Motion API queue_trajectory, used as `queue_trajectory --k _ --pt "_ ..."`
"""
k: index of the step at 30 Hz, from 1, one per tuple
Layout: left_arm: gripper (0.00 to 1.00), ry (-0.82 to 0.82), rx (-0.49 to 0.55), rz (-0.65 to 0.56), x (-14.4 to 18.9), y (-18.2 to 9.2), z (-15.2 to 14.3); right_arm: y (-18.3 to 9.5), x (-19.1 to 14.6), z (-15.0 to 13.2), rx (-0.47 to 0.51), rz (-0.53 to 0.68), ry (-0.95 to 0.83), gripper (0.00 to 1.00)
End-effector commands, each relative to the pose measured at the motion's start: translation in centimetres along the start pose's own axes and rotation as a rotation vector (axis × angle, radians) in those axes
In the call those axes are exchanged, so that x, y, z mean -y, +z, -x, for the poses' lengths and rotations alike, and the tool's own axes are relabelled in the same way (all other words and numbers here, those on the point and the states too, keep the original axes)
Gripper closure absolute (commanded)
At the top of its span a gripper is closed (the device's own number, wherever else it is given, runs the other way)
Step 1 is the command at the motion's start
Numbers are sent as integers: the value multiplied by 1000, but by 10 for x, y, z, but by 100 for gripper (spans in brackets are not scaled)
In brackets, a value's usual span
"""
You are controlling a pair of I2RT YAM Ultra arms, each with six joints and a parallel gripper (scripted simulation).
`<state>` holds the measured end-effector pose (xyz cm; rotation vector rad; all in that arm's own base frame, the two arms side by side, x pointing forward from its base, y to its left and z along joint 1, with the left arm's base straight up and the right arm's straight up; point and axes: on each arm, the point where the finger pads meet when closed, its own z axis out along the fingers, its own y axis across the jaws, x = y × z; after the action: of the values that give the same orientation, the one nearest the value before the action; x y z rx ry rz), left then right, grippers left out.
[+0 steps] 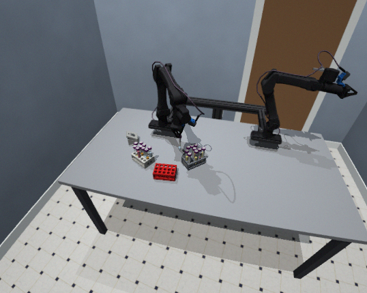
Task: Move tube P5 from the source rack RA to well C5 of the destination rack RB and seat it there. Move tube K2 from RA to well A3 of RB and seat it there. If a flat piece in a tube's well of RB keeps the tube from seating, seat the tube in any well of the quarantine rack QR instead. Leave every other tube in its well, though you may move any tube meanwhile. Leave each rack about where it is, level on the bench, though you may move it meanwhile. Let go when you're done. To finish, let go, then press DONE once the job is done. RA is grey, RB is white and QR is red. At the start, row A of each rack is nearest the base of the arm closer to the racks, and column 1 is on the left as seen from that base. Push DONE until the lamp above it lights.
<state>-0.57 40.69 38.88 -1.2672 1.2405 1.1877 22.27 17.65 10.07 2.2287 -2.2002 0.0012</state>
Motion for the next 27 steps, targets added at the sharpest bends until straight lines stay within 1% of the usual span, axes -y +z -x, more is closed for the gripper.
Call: queue_trajectory --k 1,2,4,14,15,16,27 --pt "100 6 59 0 -2 -11 26 -3 -10 8 17 -13 21 100" --pt "100 6 59 0 -2 -11 26 -3 -11 10 18 -13 21 100" --pt "100 6 59 0 -2 -11 26 -4 -1 19 19 -15 21 100" --pt "100 6 59 0 -2 -11 26 -5 7 23 9 -2 30 100" --pt "100 6 59 0 -2 -11 26 -9 8 25 19 -14 29 100" --pt "100 6 59 0 -2 -11 26 -5 9 26 9 -2 28 100" --pt "100 6 59 0 -2 -11 26 -6 20 40 9 -3 20 100"
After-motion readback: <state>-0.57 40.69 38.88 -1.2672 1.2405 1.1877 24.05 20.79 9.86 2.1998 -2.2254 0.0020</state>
